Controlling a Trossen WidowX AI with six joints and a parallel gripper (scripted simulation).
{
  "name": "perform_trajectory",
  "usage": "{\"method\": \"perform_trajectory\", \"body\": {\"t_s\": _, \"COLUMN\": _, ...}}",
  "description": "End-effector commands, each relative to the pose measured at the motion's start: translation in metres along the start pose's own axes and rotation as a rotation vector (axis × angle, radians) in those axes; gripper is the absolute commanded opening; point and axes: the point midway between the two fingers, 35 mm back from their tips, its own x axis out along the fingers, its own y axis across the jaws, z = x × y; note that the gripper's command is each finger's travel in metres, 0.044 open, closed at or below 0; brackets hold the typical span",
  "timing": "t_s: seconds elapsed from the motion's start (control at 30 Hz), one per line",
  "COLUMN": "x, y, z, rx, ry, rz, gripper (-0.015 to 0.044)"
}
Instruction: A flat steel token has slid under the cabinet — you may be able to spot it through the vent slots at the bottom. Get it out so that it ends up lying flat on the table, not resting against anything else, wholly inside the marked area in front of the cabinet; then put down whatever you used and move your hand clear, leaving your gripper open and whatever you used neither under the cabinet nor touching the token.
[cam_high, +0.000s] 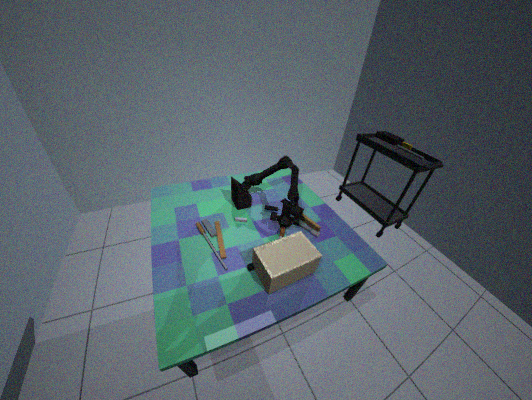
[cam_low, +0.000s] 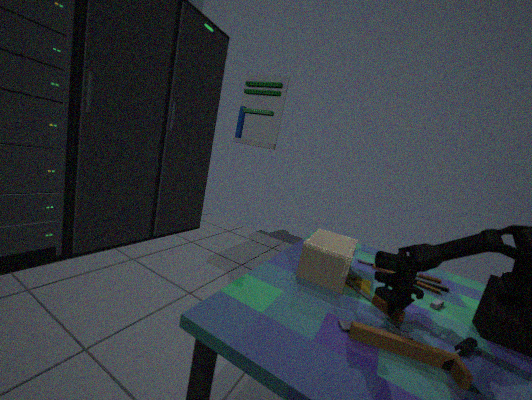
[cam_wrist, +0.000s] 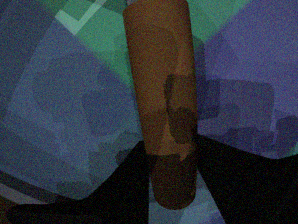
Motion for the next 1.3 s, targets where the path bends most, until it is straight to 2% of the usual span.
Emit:
{"method": "perform_trajectory", "body": {"t_s": 0.0, "x": 0.0, "y": 0.0, "z": 0.007, "rx": 0.0, "ry": 0.0, "rz": 0.0, "gripper": 0.0}}
{"method": "perform_trajectory", "body": {"t_s": 0.43, "x": 0.0, "y": -0.001, "z": 0.025, "rx": 0.0, "ry": 0.0, "rz": 0.0, "gripper": 0.0}}
{"method": "perform_trajectory", "body": {"t_s": 1.27, "x": 0.002, "y": -0.029, "z": 0.026, "rx": 0.001, "ry": 0.0, "rz": -0.001, "gripper": 0.0}}
